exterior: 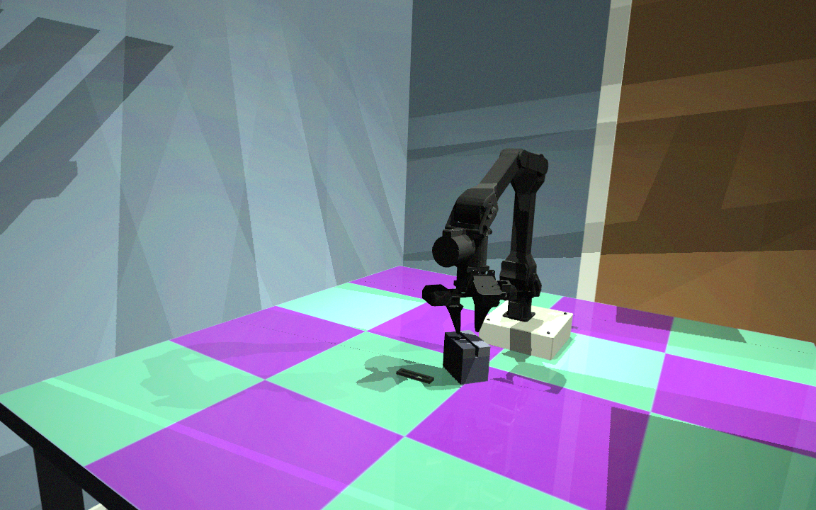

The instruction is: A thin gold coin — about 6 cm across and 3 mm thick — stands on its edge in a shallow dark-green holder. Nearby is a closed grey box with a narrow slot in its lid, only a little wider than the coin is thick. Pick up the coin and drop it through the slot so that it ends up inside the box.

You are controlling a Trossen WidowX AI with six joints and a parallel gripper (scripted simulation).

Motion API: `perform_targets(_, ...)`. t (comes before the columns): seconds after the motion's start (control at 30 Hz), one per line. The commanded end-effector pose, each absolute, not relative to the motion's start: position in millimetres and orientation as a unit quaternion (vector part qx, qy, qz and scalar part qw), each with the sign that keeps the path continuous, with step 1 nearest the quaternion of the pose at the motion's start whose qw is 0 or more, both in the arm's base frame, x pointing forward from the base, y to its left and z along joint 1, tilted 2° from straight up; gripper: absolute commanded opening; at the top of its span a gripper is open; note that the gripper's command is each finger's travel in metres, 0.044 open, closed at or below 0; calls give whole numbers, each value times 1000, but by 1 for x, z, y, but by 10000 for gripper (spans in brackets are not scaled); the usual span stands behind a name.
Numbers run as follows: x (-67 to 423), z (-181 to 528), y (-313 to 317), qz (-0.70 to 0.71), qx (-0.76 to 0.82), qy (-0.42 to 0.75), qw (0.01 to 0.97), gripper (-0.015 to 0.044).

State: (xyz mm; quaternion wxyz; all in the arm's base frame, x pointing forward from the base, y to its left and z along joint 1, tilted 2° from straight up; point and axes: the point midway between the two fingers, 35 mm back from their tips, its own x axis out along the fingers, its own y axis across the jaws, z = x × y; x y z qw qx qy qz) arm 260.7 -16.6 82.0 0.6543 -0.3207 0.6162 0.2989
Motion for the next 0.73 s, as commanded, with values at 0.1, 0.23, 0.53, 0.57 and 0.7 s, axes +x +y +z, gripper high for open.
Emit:
perform_targets(0.1,260,99,-16,298,-321,615,655,344)
perform_targets(0.23,255,132,-16,299,-320,617,653,440)
perform_targets(0.53,253,142,-16,300,-320,618,653,440)
perform_targets(0.57,253,142,-16,300,-320,618,653,440)
perform_targets(0.7,253,142,-16,300,-320,618,653,440)
